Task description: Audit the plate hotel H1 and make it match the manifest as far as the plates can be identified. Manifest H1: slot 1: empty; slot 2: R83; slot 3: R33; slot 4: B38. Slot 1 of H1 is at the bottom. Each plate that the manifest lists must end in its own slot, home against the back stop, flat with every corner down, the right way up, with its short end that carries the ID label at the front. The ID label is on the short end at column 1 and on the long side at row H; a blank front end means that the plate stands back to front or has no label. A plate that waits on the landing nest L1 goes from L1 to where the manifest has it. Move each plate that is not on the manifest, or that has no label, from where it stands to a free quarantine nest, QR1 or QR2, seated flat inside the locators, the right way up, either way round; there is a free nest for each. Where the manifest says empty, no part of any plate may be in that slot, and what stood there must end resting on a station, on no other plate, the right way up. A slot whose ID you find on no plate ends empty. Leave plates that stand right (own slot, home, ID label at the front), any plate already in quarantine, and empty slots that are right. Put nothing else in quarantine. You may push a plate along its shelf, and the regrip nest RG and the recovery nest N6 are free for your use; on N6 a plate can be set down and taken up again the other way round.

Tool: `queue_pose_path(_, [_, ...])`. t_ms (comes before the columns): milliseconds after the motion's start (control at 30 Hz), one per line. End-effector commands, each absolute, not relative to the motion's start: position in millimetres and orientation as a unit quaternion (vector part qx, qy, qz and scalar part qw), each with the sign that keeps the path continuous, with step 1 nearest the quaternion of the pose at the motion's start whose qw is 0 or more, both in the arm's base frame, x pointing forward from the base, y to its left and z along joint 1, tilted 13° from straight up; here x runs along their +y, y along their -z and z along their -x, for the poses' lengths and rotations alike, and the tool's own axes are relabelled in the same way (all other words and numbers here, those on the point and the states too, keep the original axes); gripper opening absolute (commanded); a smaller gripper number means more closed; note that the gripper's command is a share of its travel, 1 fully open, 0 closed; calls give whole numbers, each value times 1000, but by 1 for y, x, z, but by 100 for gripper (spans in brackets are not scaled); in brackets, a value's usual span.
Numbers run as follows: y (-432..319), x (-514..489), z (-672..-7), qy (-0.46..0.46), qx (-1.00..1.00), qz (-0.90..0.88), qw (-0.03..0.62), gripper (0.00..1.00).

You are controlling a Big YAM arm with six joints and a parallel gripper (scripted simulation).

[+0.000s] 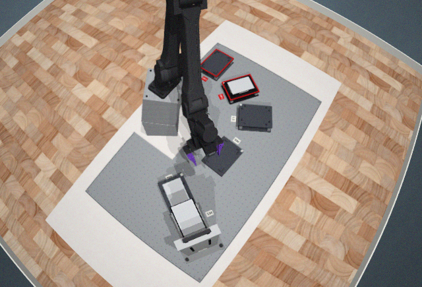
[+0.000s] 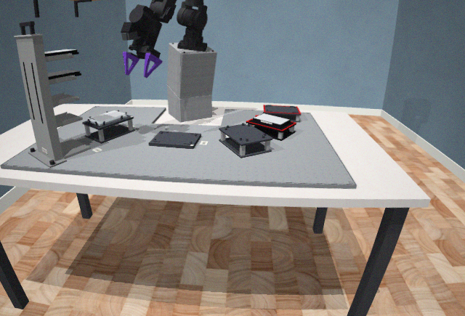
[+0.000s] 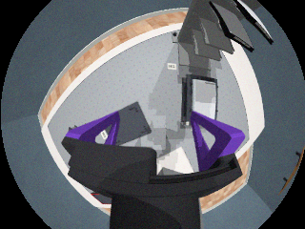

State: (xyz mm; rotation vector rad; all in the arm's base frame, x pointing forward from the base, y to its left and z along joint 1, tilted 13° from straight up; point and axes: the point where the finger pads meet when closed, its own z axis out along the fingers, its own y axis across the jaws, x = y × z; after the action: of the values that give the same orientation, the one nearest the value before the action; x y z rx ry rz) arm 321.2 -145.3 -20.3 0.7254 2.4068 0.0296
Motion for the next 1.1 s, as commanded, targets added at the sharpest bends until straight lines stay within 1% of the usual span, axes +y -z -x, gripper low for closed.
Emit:
queue_pose_path(0, [18, -152, -323, -5, 894, -295, 338, 100])
queue_pose_path(200, [18, -146, -325, 6, 878, -287, 383, 100])
queue_pose_path(267, [18, -146, -325, 6, 878, -287, 383, 100])
queue_pose_path(567, [17, -135, -323, 24, 850, -286, 441, 100])
queue_pose_path(633, [6, -130, -327, 25, 844, -284, 454, 100])
queue_pose_path(1067, [9, -92, -322, 23, 851, -286, 440, 100])
